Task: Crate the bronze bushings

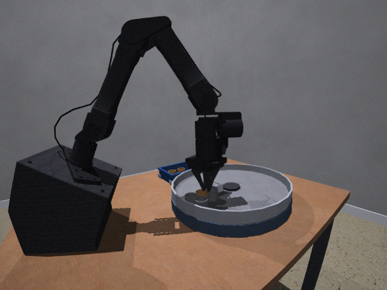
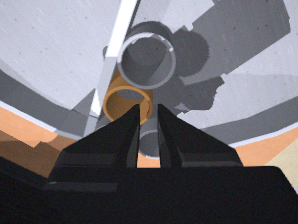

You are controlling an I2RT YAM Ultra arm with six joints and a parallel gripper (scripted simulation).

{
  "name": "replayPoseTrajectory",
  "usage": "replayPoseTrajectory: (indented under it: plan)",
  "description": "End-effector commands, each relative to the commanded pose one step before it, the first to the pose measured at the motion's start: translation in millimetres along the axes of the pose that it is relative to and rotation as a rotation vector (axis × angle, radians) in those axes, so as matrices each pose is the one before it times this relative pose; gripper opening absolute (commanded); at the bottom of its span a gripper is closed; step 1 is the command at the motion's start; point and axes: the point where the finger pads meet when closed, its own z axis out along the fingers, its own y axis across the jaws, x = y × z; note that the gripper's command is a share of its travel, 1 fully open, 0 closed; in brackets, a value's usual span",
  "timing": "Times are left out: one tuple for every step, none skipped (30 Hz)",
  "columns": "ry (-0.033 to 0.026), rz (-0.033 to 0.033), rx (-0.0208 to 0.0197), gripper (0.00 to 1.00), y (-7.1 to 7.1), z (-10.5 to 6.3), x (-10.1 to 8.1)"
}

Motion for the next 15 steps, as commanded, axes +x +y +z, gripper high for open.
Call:
replayPoseTrajectory:
  plan:
    - [-0.03877, 0.00529, 0.02768, 0.15, -10.51, -12.56, -12.56]
    - [0.0, 0.0, 0.0, 0.15, 0.0, 0.0, 0.0]
    - [0.0, 0.0, 0.0, 0.15, 0.0, 0.0, 0.0]
    - [0.0, 0.0, 0.0, 0.15, 0.0, 0.0, 0.0]
    - [0.0, 0.0, 0.0, 0.15, 0.0, 0.0, 0.0]
    - [0.0, 0.0, 0.0, 0.15, 0.0, 0.0, 0.0]
    - [0.0, 0.0, 0.0, 0.15, 0.0, 0.0, 0.0]
    - [0.0, 0.0, 0.0, 0.15, 0.0, 0.0, 0.0]
    - [0.0, 0.0, 0.0, 0.15, 0.0, 0.0, 0.0]
    - [0.0, 0.0, 0.0, 0.15, 0.0, 0.0, 0.0]
    - [0.0, 0.0, 0.0, 0.15, 0.0, 0.0, 0.0]
    - [0.0, 0.0, 0.0, 0.15, 0.0, 0.0, 0.0]
    - [-0.00034, -0.00002, 0.00039, 0.15, -0.07, -0.06, -0.06]
    - [-0.00194, -0.00013, 0.00218, 0.15, -0.39, -0.35, -0.36]
    - [-0.00399, -0.00026, 0.00448, 0.15, -0.81, -0.71, -0.75]
